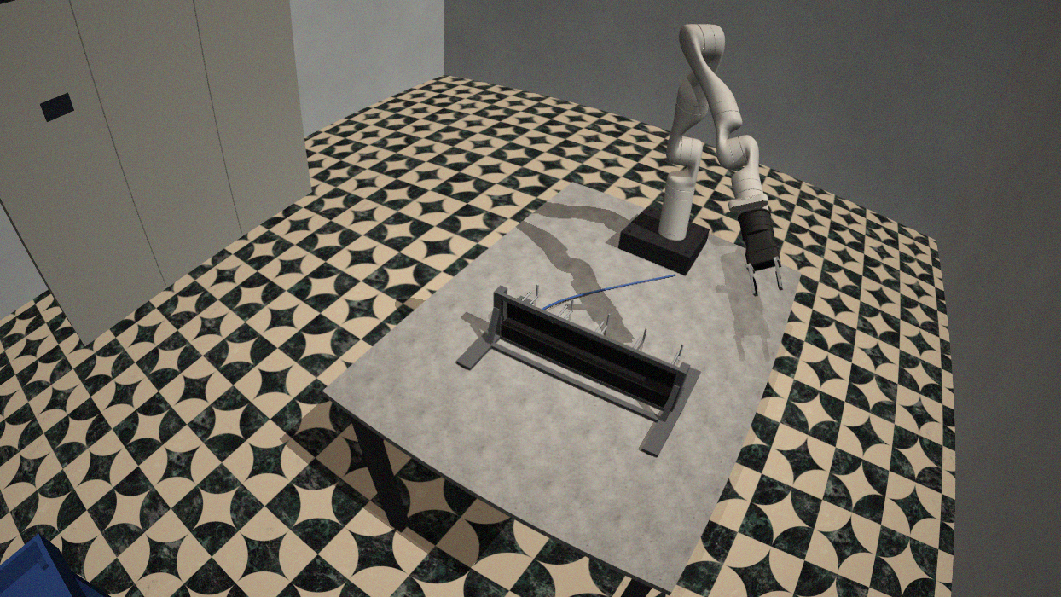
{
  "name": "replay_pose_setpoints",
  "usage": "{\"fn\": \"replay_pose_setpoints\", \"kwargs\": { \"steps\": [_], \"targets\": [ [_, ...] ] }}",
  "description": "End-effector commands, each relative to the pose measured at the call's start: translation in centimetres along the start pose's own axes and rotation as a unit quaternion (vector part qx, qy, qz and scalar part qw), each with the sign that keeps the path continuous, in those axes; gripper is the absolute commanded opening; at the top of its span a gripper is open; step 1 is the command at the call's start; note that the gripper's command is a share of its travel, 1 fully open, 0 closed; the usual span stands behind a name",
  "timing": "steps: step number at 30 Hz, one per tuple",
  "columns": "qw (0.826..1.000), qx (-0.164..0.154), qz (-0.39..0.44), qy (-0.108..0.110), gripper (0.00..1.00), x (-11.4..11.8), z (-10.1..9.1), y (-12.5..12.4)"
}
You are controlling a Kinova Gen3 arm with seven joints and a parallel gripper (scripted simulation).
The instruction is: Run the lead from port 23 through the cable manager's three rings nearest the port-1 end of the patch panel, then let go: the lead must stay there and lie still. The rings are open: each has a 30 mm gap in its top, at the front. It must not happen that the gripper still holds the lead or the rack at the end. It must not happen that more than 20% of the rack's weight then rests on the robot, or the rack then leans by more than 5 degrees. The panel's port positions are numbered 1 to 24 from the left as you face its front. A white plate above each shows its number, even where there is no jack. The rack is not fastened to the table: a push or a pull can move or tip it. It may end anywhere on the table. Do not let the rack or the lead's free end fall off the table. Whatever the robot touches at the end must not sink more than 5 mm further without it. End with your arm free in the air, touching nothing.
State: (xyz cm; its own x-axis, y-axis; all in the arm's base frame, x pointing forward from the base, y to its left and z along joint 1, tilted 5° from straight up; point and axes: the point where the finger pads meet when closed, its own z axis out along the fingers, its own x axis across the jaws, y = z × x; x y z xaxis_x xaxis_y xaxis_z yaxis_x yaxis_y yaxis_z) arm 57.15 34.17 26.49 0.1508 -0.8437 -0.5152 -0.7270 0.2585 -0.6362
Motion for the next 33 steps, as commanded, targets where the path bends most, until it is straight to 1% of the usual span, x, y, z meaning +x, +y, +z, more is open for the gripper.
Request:
{"fn": "replay_pose_setpoints", "kwargs": {
  "steps": [1,5,9,13,16,18,21,25,29,33],
  "targets": [
    [1.0,-0.002,0.002,0.004,1.0,0.8,0.1,-0.1],
    [0.998,-0.043,-0.036,-0.001,1.0,1.4,0.4,2.7],
    [0.992,-0.097,-0.085,-0.011,1.0,2.2,0.3,6.4],
    [0.976,-0.16,-0.145,-0.027,1.0,3.4,-0.5,10.6],
    [0.957,-0.21,-0.195,-0.044,1.0,4.6,-1.6,14.0],
    [0.957,-0.21,-0.195,-0.044,1.0,4.6,-1.6,14.0],
    [0.931,-0.259,-0.248,-0.065,1.0,6.0,-3.4,17.4],
    [0.886,-0.319,-0.323,-0.098,1.0,8.4,-6.5,21.3],
    [0.831,-0.368,-0.397,-0.131,1.0,11.3,-10.1,24.3],
    [0.769,-0.403,-0.469,-0.16,1.0,14.7,-13.7,26.3]
  ]
}}
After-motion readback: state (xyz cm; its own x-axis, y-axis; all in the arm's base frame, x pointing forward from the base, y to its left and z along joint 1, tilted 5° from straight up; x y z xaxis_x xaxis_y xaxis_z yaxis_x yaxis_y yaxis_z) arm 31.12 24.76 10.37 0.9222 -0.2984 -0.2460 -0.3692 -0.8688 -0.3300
